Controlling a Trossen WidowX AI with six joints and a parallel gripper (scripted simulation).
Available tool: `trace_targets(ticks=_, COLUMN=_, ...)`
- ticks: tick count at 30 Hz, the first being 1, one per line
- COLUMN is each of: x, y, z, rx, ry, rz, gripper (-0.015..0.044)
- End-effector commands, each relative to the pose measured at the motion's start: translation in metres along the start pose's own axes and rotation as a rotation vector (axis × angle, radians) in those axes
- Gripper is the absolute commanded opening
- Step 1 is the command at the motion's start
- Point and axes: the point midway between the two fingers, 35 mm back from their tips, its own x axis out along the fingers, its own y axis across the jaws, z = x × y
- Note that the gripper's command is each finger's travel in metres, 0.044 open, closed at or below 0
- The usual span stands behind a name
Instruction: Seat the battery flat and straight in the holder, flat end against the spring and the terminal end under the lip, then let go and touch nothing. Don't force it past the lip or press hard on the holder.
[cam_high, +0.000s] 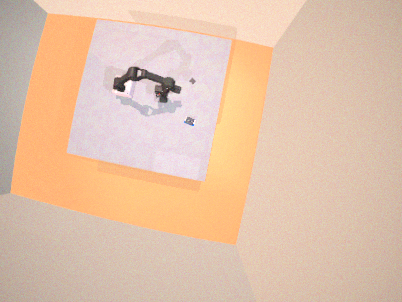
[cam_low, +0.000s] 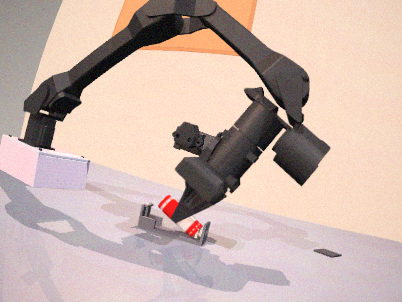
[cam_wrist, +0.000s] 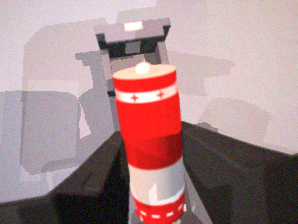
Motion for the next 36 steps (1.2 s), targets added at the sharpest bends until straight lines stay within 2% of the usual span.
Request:
trace_targets(ticks=1, x=0.0012, y=0.0001, z=-0.0043, rx=0.000, ry=0.036, rz=-0.002, gripper=0.0086)
trace_targets(ticks=36, x=0.0070, y=0.0007, z=-0.0035, rx=-0.004, ry=0.183, rz=-0.004, gripper=0.0086)
